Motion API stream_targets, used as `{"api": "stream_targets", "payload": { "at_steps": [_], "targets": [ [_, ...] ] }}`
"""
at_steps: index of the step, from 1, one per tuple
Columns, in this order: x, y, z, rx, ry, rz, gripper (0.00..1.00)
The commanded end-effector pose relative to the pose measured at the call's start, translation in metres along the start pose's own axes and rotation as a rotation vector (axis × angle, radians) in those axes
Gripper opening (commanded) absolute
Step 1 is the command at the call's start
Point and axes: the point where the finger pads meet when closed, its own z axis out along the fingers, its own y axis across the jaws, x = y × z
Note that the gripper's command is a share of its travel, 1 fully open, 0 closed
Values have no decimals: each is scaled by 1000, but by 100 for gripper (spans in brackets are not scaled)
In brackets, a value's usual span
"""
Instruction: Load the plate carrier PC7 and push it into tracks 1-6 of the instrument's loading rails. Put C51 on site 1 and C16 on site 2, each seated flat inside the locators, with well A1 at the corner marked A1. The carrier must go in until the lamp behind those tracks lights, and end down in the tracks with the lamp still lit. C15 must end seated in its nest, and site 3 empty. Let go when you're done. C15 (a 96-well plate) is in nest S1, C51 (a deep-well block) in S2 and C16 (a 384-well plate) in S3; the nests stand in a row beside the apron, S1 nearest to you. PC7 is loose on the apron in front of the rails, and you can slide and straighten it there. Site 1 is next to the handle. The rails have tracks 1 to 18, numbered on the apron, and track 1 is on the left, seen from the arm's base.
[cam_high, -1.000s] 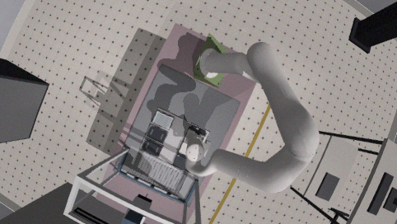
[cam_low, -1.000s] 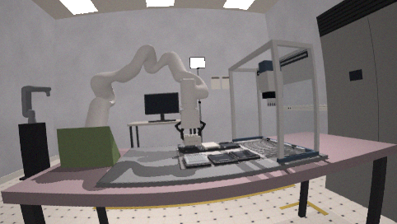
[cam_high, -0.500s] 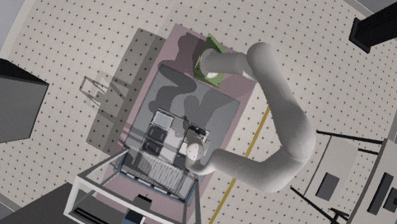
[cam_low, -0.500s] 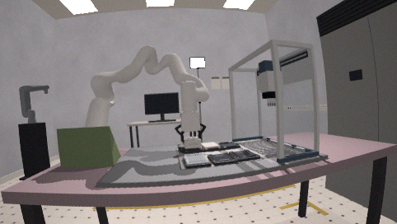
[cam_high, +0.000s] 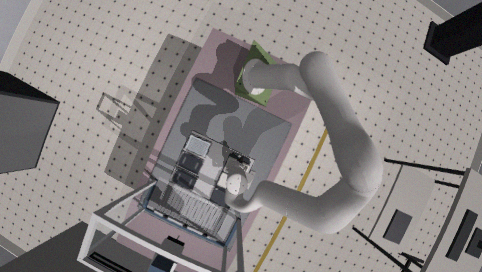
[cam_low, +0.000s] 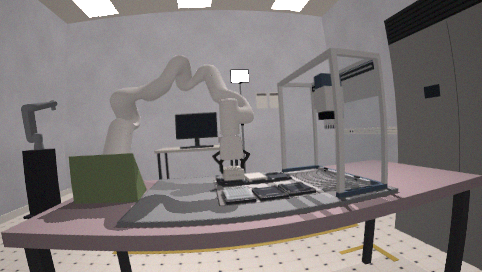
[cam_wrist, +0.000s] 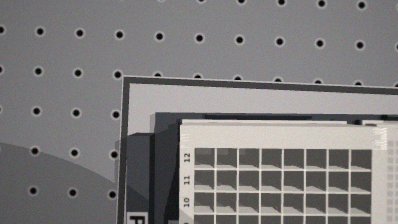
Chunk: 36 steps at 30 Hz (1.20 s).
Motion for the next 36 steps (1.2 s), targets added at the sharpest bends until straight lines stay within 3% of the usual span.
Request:
{"api": "stream_targets", "payload": {
  "at_steps": [1,20,36],
  "targets": [
    [0,1,1,-2,0,0,0],
    [0,1,12,-2,0,0,0],
    [0,1,12,-2,0,0,0]
  ]
}}
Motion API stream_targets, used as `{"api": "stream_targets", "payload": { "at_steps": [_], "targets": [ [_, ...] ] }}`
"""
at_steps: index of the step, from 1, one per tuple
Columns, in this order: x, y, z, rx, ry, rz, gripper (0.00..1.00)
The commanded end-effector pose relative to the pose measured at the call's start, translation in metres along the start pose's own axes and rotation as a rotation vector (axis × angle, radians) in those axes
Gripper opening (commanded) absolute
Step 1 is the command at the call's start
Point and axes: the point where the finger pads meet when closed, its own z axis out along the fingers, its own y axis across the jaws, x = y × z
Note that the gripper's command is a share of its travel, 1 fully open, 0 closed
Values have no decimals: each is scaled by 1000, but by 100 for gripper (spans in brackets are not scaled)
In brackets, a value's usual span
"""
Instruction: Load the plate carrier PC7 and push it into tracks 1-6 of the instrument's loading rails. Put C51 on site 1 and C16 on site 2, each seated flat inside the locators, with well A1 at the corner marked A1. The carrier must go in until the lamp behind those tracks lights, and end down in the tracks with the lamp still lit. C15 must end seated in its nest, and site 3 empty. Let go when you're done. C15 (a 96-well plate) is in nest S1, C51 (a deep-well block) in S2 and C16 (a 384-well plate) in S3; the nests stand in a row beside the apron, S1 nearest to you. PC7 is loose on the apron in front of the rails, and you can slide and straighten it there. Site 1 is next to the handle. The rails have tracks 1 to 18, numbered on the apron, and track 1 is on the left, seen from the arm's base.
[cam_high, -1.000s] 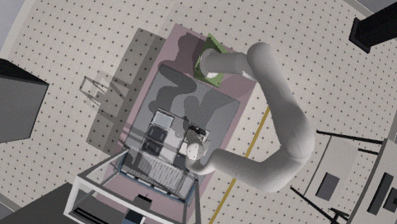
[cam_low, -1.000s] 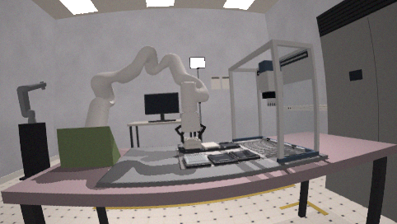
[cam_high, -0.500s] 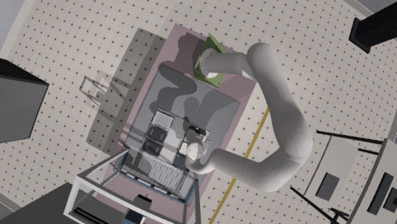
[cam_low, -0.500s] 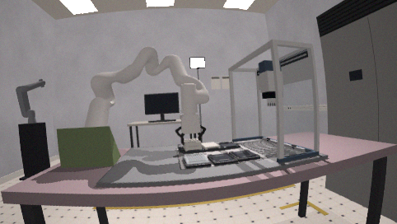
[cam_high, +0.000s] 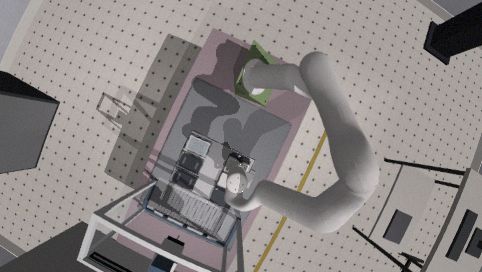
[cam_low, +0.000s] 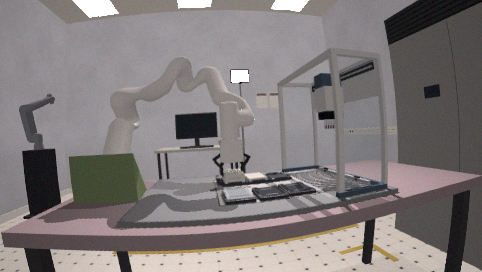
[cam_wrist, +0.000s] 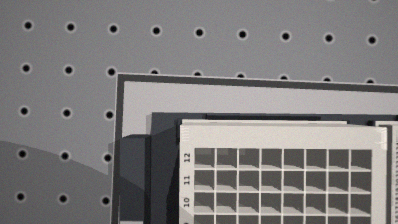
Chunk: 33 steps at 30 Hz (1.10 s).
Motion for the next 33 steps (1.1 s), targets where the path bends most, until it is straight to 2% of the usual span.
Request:
{"api": "stream_targets", "payload": {
  "at_steps": [1,3,4,33],
  "targets": [
    [0,1,-1,-2,0,-1,0],
    [0,1,-1,-2,0,-1,0],
    [0,1,0,-2,0,0,100],
    [0,1,0,-2,0,-1,100]
  ]
}}
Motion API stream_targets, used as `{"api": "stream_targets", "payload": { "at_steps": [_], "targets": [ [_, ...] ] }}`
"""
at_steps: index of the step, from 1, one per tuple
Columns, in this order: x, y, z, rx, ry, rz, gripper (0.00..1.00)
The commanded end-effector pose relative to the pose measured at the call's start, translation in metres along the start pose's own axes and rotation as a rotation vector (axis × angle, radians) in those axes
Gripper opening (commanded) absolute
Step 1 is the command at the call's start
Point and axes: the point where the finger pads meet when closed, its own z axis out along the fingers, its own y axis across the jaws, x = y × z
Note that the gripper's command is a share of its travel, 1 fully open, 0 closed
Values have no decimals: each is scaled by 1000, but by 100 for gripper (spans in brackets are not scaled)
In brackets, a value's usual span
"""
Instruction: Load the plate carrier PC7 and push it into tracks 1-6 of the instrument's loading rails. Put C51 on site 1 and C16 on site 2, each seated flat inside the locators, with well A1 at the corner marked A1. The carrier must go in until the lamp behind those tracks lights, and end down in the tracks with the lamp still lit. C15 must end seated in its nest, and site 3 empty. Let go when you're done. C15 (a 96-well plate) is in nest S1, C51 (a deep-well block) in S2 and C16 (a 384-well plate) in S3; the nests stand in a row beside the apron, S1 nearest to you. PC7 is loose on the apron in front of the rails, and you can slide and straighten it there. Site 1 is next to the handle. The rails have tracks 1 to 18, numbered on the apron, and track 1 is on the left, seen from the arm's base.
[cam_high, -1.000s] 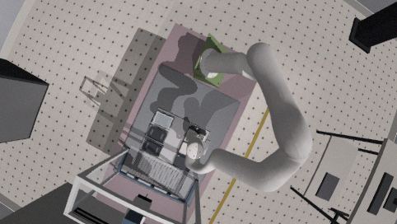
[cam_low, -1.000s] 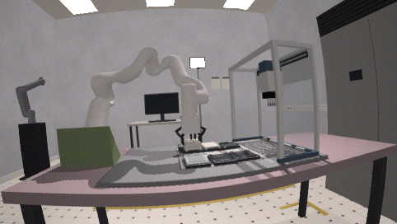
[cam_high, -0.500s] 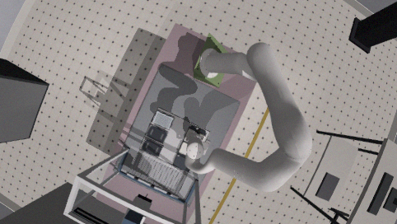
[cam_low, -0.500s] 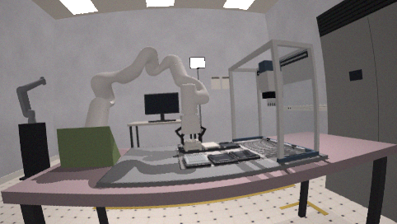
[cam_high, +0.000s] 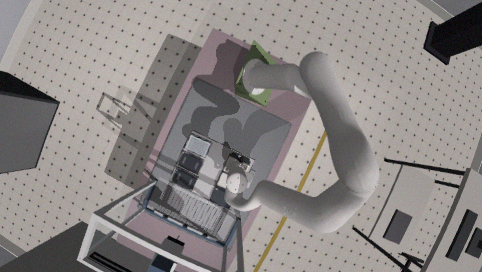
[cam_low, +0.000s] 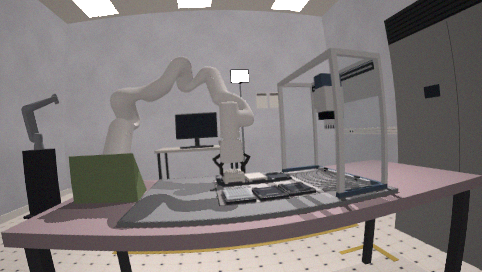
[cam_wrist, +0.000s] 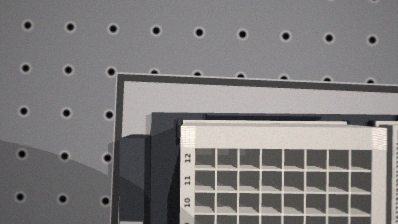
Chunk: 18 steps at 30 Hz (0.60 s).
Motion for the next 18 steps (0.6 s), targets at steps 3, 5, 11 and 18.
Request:
{"api": "stream_targets", "payload": {
  "at_steps": [3,5,11,18],
  "targets": [
    [0,1,-1,-2,0,0,100],
    [0,1,-1,-2,0,0,100],
    [0,1,-11,-2,0,0,100],
    [0,1,-19,-2,0,-1,100]
  ]
}}
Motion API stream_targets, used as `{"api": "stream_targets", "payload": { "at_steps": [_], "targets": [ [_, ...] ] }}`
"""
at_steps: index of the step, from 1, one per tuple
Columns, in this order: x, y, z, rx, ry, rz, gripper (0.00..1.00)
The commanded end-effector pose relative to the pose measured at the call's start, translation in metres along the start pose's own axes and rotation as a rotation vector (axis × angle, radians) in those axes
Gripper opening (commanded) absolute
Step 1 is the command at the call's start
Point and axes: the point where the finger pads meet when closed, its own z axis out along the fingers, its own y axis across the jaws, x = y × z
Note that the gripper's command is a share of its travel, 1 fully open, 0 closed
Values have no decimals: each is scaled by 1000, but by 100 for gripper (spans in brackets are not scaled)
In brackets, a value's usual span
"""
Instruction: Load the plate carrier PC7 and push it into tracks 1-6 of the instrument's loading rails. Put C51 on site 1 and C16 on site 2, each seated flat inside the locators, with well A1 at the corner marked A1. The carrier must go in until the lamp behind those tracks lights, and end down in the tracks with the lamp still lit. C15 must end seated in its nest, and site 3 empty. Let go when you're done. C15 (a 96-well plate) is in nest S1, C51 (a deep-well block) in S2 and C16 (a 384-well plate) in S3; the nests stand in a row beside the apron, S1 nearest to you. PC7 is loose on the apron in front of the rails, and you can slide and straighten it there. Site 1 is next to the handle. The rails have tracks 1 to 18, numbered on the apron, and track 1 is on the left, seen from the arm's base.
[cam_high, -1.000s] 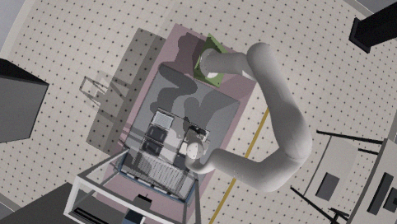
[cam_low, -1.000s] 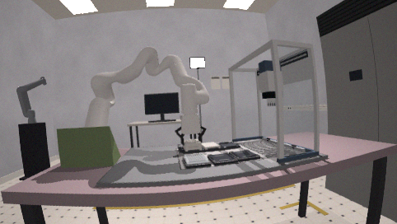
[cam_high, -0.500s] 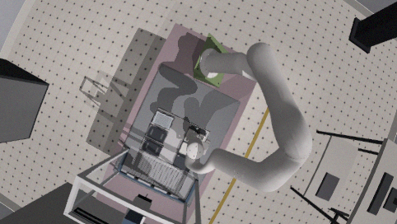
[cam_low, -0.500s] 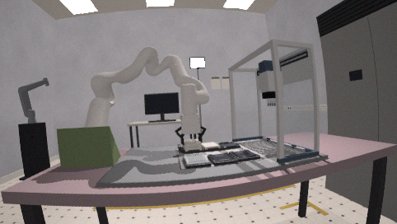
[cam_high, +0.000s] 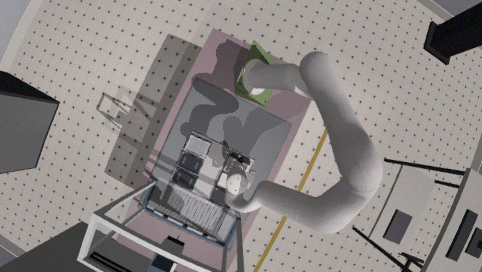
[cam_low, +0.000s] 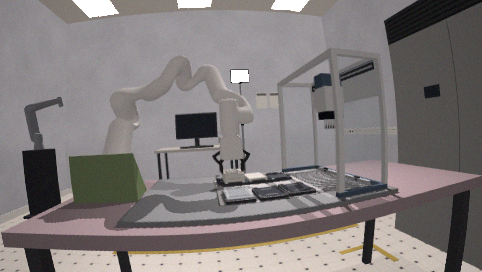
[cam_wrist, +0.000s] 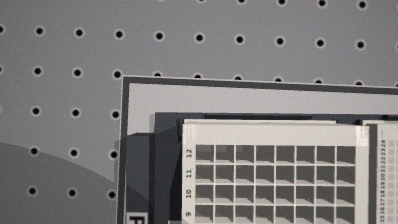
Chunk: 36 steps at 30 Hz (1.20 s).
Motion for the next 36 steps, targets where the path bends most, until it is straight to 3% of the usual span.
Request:
{"api": "stream_targets", "payload": {
  "at_steps": [1,36],
  "targets": [
    [0,1,-8,-2,0,0,100],
    [0,1,-60,-2,0,-1,100]
  ]
}}
